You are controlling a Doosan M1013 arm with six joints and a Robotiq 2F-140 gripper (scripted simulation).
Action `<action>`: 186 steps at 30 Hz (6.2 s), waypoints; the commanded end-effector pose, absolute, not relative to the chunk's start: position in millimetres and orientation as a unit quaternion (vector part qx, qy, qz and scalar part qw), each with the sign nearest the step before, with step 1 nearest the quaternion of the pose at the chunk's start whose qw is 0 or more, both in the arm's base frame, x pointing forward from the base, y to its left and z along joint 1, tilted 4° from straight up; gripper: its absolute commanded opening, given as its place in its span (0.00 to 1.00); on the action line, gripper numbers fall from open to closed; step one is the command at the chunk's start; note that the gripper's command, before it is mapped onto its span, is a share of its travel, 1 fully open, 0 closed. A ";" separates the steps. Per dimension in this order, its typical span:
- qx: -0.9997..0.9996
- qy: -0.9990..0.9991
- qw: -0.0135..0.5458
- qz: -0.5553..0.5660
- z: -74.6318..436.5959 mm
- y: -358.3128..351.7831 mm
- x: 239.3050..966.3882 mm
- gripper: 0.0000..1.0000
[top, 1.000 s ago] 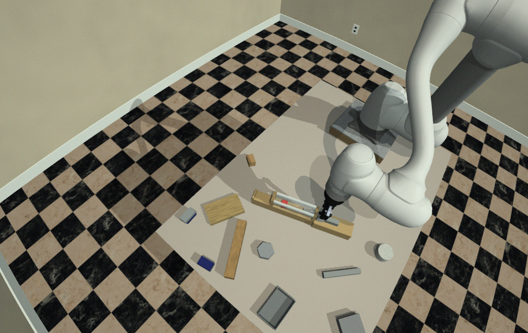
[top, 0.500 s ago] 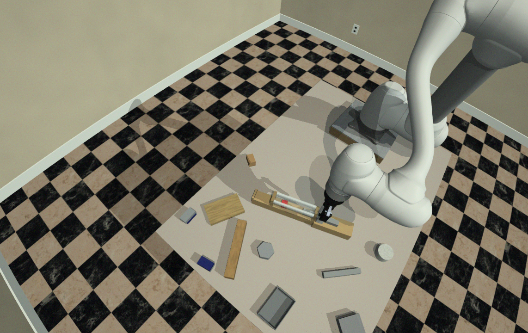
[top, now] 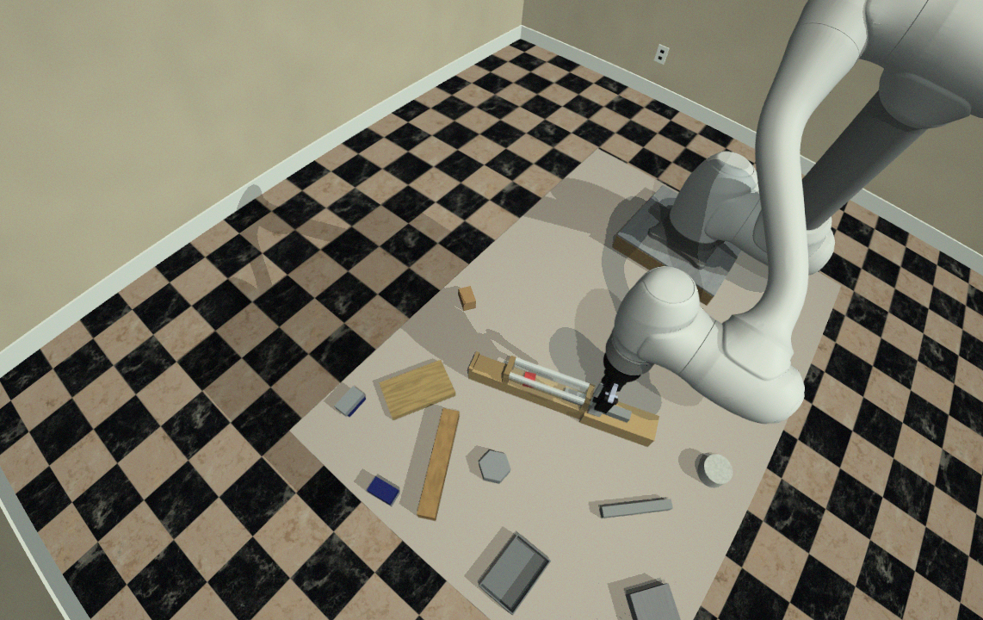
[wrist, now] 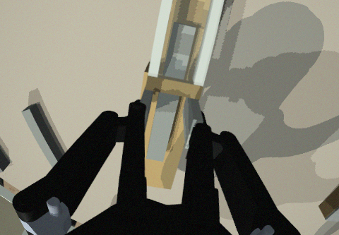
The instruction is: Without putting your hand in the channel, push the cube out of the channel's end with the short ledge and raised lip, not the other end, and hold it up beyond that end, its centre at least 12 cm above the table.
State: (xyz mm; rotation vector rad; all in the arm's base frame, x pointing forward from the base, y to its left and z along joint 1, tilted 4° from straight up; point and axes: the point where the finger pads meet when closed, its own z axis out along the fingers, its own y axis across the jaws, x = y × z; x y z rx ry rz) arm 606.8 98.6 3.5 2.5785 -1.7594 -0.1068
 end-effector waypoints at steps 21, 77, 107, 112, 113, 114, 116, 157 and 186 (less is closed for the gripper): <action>0.826 -0.563 0.009 -0.034 70.1 97.1 611.2 0.23; 0.931 -0.364 0.001 -0.035 67.5 293.0 719.5 0.23; 0.931 -0.364 0.001 -0.035 39.2 293.7 717.6 0.23; 0.931 -0.364 0.001 -0.035 3.9 294.5 715.3 0.23; 0.931 -0.364 0.001 -0.035 -2.1 294.7 714.9 0.23; 0.931 -0.364 0.001 -0.035 -7.3 294.8 714.5 0.23; 0.931 -0.364 0.001 -0.035 -15.3 295.0 714.0 0.23; 0.931 -0.364 0.001 -0.035 -46.2 295.7 711.9 0.23; 0.931 -0.364 0.001 -0.035 -46.2 295.7 711.9 0.00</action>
